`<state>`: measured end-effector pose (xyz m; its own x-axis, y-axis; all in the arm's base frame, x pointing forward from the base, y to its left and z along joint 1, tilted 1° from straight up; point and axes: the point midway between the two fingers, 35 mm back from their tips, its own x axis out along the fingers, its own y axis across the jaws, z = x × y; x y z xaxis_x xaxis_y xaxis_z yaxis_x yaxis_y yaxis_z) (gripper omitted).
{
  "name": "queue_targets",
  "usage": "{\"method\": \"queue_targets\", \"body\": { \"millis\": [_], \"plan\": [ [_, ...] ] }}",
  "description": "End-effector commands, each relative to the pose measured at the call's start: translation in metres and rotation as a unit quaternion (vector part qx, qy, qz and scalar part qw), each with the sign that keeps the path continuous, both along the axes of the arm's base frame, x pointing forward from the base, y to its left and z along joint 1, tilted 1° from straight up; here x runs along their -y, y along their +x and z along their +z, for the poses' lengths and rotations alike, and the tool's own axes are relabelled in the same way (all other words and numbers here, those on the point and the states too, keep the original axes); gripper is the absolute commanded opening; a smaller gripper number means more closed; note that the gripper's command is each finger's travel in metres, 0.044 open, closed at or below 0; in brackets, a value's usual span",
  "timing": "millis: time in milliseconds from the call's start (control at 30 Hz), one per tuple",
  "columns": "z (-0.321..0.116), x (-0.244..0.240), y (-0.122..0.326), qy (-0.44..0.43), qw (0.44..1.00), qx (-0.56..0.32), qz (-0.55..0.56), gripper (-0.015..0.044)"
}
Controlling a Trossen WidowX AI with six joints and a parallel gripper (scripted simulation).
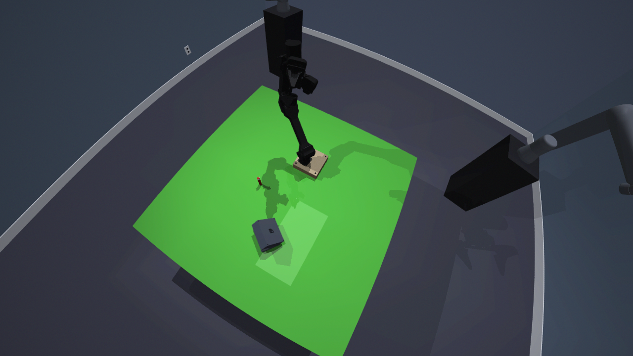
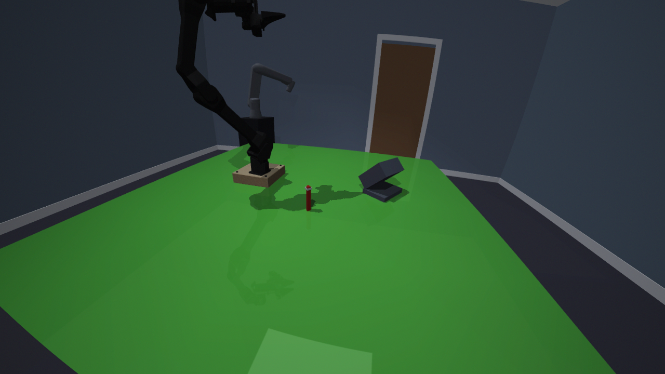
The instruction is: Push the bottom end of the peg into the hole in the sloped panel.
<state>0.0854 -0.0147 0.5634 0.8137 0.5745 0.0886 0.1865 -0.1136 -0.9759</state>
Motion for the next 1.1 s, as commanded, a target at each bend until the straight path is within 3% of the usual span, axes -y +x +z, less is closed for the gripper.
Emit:
{"method": "queue_targets", "body": {
  "millis": [0,633,1067],
  "plan": [
    [0.0,0.0,0.0,0.0,1.0,0.0,0.0,0.0426],
    [-0.026,-0.055,0.028,-0.004,0.994,-0.095,-0.062,0.044],
    [-0.046,-0.072,0.06,0.041,0.976,-0.165,-0.136,0.044]
  ]
}}
